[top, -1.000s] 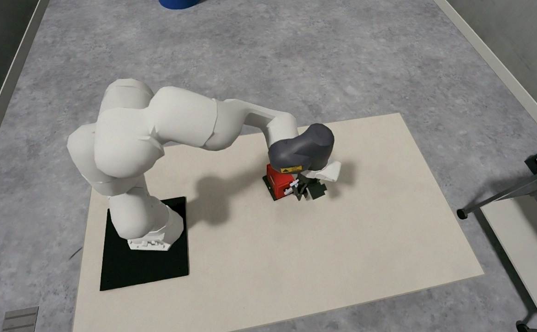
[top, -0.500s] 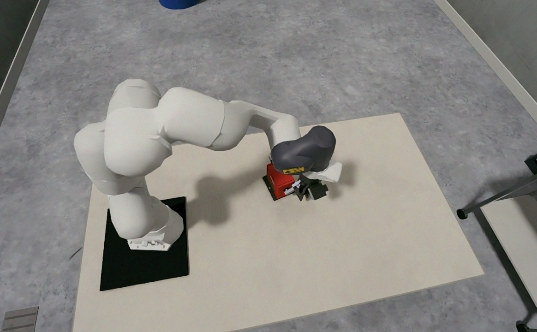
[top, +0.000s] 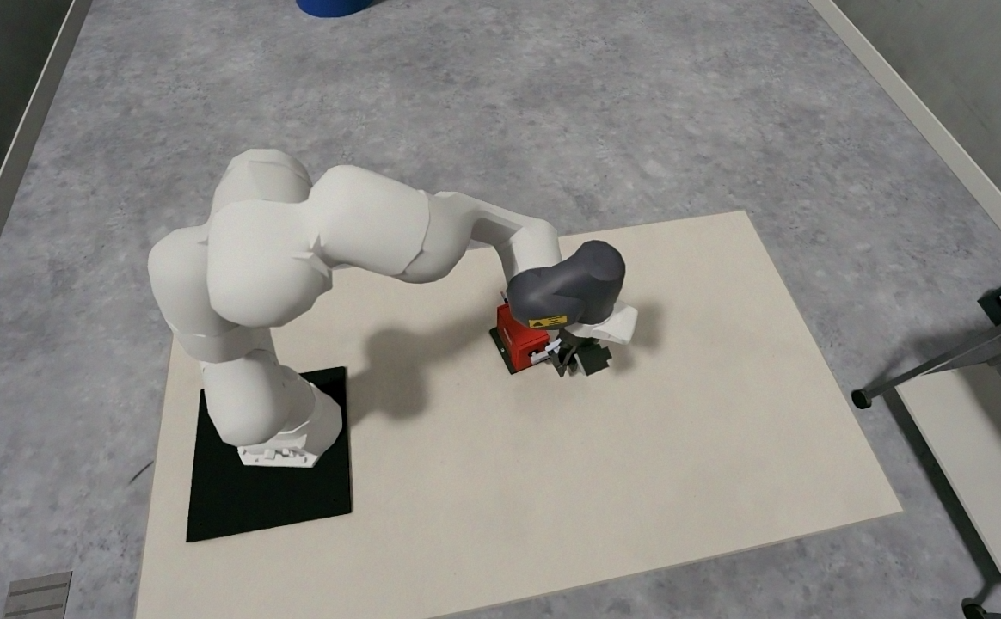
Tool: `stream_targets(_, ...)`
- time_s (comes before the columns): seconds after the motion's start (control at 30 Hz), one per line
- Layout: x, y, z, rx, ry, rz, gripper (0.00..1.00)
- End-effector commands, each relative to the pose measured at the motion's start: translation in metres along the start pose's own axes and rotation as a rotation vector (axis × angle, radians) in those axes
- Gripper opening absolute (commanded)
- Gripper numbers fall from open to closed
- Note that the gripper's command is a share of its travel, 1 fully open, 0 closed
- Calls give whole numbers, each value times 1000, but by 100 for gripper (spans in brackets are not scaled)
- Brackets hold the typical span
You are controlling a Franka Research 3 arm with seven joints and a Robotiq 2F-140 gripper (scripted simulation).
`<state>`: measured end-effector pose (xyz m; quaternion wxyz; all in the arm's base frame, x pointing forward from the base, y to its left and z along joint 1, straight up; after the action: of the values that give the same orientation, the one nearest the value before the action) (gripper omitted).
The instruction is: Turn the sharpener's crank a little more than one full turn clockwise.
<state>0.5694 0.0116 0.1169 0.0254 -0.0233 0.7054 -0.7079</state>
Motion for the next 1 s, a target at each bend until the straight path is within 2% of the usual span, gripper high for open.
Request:
stream_targets(0.0, 0, 9, 0, -1, -6, 0, 10)
stream_targets(0.97, 13, 38, 2, -1, -6, 0, 10)
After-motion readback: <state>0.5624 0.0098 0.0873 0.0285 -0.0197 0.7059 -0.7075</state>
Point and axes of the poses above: the point where the finger pads meet when closed, its own y axis out along the fingers, its own x axis across the jaws, z = x × y, the point moved 3 cm from there along -y, back along the fingers, and after that the axes turned 10 degrees about y, right-handed, at the moved point
